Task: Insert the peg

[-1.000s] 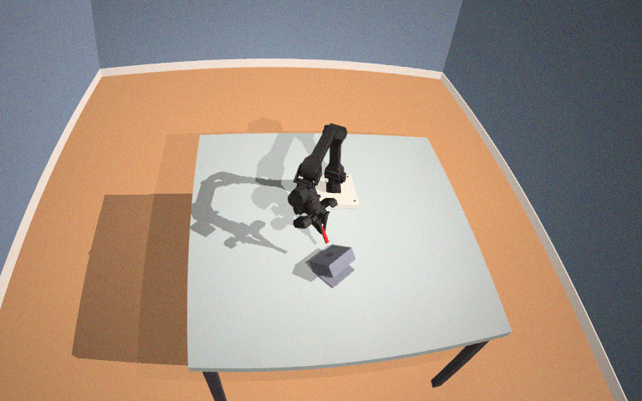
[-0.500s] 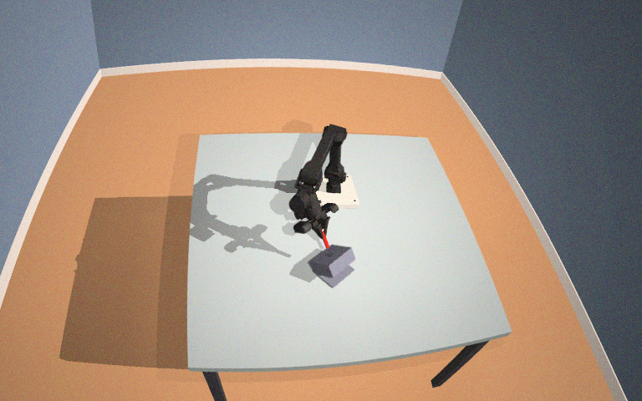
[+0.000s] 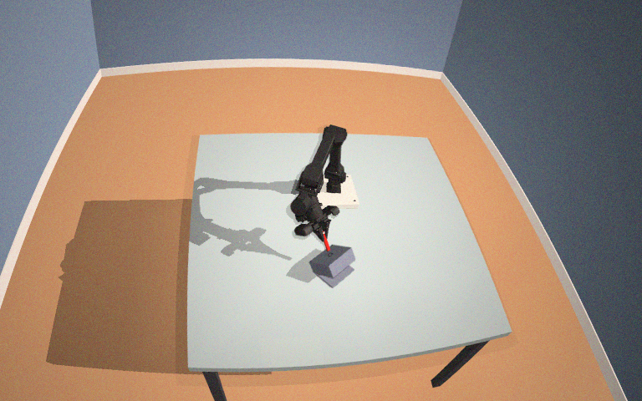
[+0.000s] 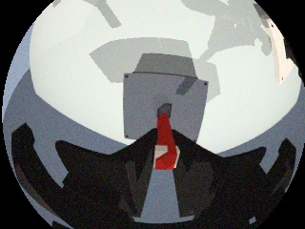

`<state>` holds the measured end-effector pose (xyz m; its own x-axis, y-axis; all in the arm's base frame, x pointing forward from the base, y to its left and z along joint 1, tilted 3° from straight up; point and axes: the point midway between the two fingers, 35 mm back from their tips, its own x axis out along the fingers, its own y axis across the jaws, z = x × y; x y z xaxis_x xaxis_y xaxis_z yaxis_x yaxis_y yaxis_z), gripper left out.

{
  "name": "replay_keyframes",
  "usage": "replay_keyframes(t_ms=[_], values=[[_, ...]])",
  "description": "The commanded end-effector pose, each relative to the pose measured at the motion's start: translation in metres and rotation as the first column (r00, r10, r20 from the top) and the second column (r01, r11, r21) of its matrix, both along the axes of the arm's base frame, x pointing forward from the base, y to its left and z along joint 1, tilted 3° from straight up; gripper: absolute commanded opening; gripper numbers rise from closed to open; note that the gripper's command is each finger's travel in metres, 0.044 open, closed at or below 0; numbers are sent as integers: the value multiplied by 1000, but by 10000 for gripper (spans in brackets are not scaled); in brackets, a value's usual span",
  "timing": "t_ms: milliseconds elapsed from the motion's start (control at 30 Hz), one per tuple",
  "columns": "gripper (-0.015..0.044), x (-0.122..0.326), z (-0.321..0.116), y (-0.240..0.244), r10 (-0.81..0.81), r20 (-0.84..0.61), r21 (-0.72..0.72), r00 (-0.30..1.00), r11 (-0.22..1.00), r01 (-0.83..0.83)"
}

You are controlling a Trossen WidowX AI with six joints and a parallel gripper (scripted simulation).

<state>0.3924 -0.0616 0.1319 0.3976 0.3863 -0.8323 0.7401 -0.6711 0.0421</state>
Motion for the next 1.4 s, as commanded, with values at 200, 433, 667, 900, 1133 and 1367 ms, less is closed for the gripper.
replay_keyframes(t_ms=[200, 433, 667, 900, 1133, 1367], values=[[0, 3, -13, 6, -4, -11, 8, 1000, 1000, 4], [0, 3, -15, 7, -3, -8, 7, 1000, 1000, 3], [0, 4, -11, 6, 1, -1, 5, 1000, 1000, -1], [0, 3, -12, 6, 1, -1, 5, 1000, 1000, -1], [0, 1, -13, 6, 1, -1, 5, 1000, 1000, -1], [0, 1, -16, 7, 1, -1, 5, 1000, 1000, -1]])
